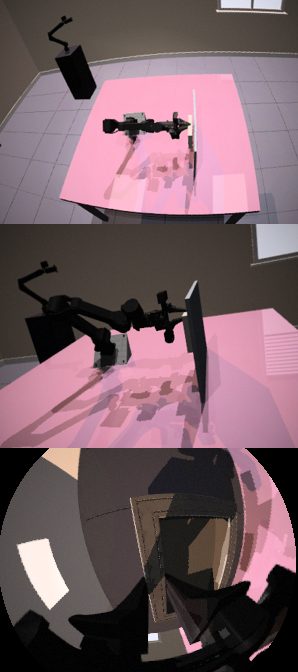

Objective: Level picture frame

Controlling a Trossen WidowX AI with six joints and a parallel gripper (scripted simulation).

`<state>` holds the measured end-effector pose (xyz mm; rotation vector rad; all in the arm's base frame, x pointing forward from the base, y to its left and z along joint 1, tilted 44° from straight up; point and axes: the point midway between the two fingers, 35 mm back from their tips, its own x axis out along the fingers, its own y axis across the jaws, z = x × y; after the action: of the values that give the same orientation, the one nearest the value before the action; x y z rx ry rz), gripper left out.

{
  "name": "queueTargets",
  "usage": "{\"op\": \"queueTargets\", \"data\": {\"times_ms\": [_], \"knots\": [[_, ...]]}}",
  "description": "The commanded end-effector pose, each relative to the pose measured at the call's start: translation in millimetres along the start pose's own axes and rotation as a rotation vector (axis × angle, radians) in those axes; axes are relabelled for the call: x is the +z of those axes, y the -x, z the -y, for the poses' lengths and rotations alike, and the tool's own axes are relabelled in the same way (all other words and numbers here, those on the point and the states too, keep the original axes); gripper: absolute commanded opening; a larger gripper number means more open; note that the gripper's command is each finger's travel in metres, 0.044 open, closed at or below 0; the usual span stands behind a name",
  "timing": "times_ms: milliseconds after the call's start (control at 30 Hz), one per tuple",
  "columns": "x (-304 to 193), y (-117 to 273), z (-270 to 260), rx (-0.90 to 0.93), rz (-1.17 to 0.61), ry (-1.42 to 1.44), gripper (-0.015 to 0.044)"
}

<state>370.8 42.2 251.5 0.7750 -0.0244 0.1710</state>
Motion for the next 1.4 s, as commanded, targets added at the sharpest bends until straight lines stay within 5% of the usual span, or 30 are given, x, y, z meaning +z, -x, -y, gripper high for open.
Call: {"op": "queueTargets", "data": {"times_ms": [0,133,467,633,1033,1367], "knots": [[0.3,-0.1,0.1,-0.004,0.001,-0.029,0.0],[0.4,0.0,-0.1,-0.004,0.001,-0.05,0.0],[0.1,0.0,-0.3,0.0,0.0,-0.026,0.026],[1.5,5.3,-1.0,0.0,0.0,-0.008,0.026],[2.1,95.5,3.8,-0.006,-0.005,0.316,0.026],[-1.6,111.2,-18.0,-0.006,0.021,0.328,0.026]]}}
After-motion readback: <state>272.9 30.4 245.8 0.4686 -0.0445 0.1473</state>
